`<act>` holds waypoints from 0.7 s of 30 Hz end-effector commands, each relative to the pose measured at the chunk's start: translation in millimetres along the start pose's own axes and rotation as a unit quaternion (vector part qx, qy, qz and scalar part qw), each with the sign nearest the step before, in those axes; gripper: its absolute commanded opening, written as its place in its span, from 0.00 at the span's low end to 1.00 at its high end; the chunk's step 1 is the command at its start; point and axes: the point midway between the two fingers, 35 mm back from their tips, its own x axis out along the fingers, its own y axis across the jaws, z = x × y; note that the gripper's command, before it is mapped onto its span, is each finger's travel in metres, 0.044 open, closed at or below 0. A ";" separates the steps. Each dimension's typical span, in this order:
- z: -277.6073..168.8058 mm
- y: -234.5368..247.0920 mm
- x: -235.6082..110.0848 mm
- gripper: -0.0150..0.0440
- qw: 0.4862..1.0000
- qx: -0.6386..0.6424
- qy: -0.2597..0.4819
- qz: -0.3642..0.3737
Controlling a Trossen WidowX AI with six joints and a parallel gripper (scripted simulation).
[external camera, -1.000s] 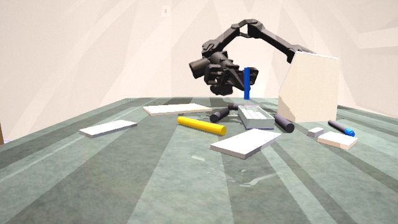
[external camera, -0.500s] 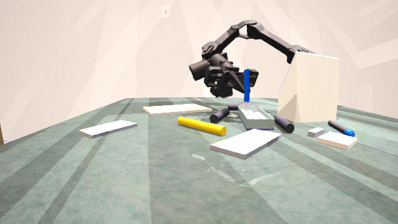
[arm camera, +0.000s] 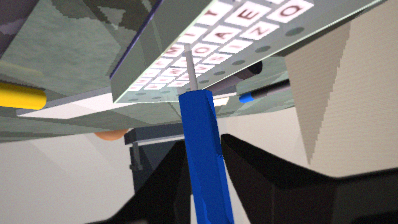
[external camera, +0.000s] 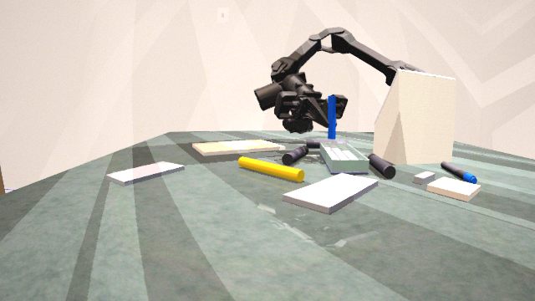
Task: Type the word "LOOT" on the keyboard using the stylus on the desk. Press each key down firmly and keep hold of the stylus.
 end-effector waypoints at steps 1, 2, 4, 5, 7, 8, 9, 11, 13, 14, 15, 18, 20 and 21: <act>2.2 0.0 1.2 0.39 1.000 -0.001 -0.001 -0.001; 2.5 0.0 1.4 0.39 1.000 -0.001 -0.001 -0.001; 3.3 0.0 1.8 0.39 1.000 -0.001 -0.001 -0.001; 3.7 0.0 2.1 0.39 1.000 -0.001 -0.001 -0.001; 4.6 0.0 2.6 0.39 1.000 -0.001 -0.002 -0.001; 5.0 0.0 2.8 0.39 1.000 -0.001 -0.002 -0.001; 5.3 0.0 3.0 0.39 1.000 -0.001 -0.002 -0.001; 6.0 0.0 3.4 0.39 1.000 -0.001 -0.002 -0.001; 6.7 0.0 3.8 0.39 1.000 -0.001 -0.002 -0.001; 7.1 0.0 4.0 0.39 1.000 -0.001 -0.002 -0.001; 7.4 0.0 4.2 0.39 1.000 -0.001 -0.002 -0.001; 8.4 0.0 4.8 0.39 1.000 -0.001 -0.002 -0.001; 9.1 0.0 5.2 0.39 1.000 -0.001 -0.002 -0.001; 9.5 0.0 5.4 0.39 1.000 -0.001 -0.002 -0.001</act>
